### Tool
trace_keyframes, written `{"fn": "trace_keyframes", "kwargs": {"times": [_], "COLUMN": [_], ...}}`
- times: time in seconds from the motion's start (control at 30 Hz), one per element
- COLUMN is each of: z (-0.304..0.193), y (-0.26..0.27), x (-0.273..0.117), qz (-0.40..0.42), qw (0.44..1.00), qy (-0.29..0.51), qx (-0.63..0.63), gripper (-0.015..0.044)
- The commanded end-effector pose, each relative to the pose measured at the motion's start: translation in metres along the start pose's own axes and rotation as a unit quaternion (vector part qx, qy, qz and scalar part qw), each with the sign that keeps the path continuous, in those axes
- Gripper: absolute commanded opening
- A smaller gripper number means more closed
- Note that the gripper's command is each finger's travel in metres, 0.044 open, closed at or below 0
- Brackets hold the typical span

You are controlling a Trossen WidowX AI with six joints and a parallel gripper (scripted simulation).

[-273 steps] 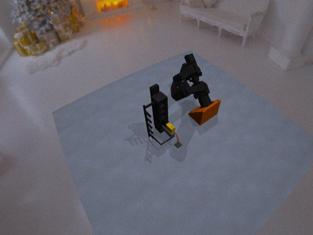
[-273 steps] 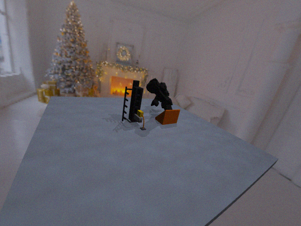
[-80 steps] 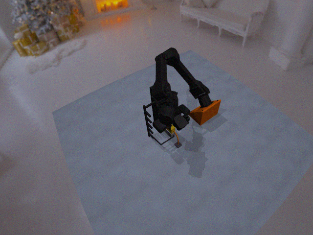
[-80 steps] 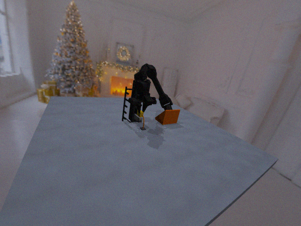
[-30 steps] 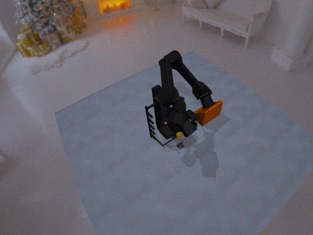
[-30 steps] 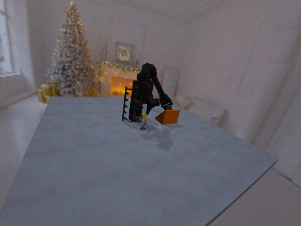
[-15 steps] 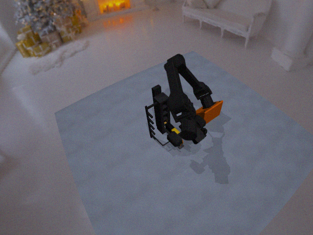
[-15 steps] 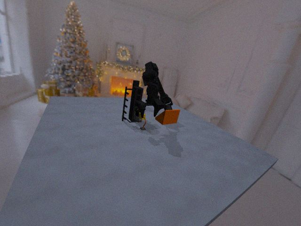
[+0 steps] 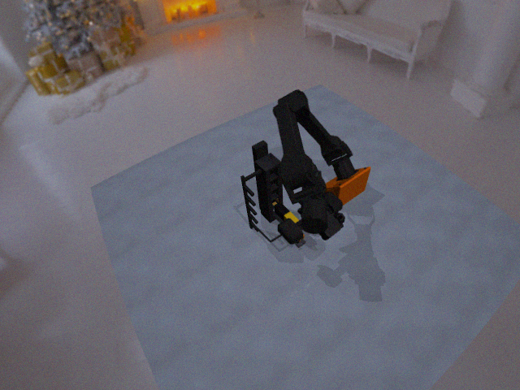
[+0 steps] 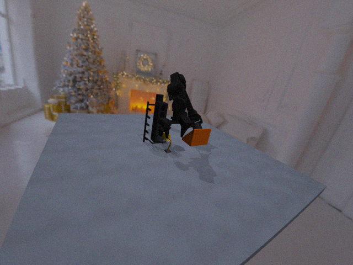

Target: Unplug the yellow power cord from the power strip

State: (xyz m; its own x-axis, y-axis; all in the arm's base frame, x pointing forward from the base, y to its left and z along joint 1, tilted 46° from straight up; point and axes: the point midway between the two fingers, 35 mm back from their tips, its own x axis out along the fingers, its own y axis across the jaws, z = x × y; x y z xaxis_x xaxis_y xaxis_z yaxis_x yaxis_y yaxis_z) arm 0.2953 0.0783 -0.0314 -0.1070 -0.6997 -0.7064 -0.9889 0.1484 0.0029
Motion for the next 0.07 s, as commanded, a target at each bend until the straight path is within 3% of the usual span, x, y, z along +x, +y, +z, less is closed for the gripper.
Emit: {"fn": "trace_keyframes", "kwargs": {"times": [0.0,0.03], "z": [0.0003,0.0003], "y": [0.0005,0.0005], "x": [-0.0002,-0.0002], "qz": [0.001,0.001], "qw": [1.0,1.0], "qy": [0.0,0.0], "qx": [0.002,0.002], "gripper": [0.044,0.044]}}
